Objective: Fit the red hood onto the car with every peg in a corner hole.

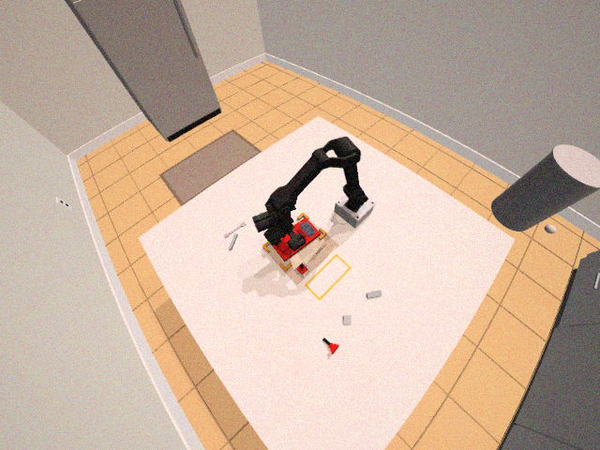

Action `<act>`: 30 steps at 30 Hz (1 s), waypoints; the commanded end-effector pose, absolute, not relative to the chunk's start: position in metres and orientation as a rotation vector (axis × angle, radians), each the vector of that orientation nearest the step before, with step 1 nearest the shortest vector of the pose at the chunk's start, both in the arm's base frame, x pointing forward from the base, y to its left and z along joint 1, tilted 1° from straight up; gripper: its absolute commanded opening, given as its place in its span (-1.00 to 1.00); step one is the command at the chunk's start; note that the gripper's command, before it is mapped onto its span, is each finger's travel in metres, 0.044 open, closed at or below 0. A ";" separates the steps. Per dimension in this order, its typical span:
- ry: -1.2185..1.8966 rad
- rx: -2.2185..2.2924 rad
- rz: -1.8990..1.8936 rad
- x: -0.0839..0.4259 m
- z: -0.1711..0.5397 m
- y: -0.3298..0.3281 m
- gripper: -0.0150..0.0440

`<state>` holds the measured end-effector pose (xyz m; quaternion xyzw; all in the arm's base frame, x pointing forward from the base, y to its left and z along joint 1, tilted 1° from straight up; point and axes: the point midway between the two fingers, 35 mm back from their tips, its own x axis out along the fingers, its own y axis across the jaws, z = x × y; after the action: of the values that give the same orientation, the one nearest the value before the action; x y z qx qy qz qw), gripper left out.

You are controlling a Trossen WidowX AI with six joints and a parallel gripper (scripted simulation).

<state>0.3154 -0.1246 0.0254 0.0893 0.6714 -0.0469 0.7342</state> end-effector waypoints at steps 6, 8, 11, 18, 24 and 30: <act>1.475 0.200 -0.103 0.315 0.025 -0.124 -0.49; 1.475 0.200 -0.103 0.315 0.025 -0.124 -0.49; 1.475 0.200 -0.103 0.315 0.025 -0.124 -0.49; 1.475 0.200 -0.103 0.315 0.025 -0.124 -0.49; 1.475 0.200 -0.103 0.315 0.024 -0.124 -0.49; 1.475 0.200 -0.103 0.316 0.021 -0.124 -0.49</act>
<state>0.3159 -0.1248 0.0233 0.0890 0.6706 -0.0472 0.7350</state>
